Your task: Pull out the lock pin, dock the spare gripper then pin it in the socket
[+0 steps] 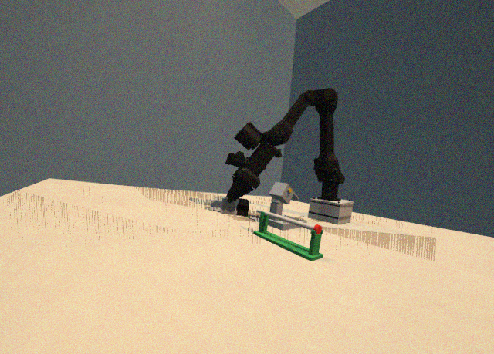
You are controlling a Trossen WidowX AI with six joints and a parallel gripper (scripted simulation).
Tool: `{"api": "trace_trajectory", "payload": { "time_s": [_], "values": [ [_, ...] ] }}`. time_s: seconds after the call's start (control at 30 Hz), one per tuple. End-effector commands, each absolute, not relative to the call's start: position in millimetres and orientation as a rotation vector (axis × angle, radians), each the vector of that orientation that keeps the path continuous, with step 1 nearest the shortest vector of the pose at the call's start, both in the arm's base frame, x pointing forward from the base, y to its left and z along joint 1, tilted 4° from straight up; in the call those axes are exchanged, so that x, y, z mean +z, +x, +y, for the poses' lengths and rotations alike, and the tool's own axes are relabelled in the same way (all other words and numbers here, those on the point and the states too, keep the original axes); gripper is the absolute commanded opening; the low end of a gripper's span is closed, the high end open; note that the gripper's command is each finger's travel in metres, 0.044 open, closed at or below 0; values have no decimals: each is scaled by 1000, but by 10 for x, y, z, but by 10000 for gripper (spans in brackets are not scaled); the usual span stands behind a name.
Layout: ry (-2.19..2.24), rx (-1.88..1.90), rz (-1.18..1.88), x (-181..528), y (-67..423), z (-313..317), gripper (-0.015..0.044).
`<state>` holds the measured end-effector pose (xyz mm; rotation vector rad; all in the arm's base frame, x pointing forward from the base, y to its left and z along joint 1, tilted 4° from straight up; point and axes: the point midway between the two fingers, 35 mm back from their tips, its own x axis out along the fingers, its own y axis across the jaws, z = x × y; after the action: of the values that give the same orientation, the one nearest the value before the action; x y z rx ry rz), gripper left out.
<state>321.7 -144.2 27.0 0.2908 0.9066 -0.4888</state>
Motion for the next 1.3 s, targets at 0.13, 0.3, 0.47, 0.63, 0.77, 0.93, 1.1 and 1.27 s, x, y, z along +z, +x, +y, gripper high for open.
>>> {"api": "trace_trajectory", "payload": {
  "time_s": [0.13, 0.3, 0.47, 0.63, 0.77, 0.93, 1.1, 1.27],
  "values": [
    [296, -494, 920, 104, 3199, -1434, 440],
    [296, -494, 920, 24, 3201, -1431, 440],
    [296, -494, 920, -43, 3201, -1428, 440],
    [296, -494, 920, -45, 3201, -1428, 440],
    [296, -494, 920, -45, 3201, -1428, 361],
    [296, -494, 920, -45, 3201, -1428, 269],
    [296, -494, 920, -45, 3201, -1427, 236],
    [296, -494, 920, -6, 3208, -1431, 124]
  ]
}}
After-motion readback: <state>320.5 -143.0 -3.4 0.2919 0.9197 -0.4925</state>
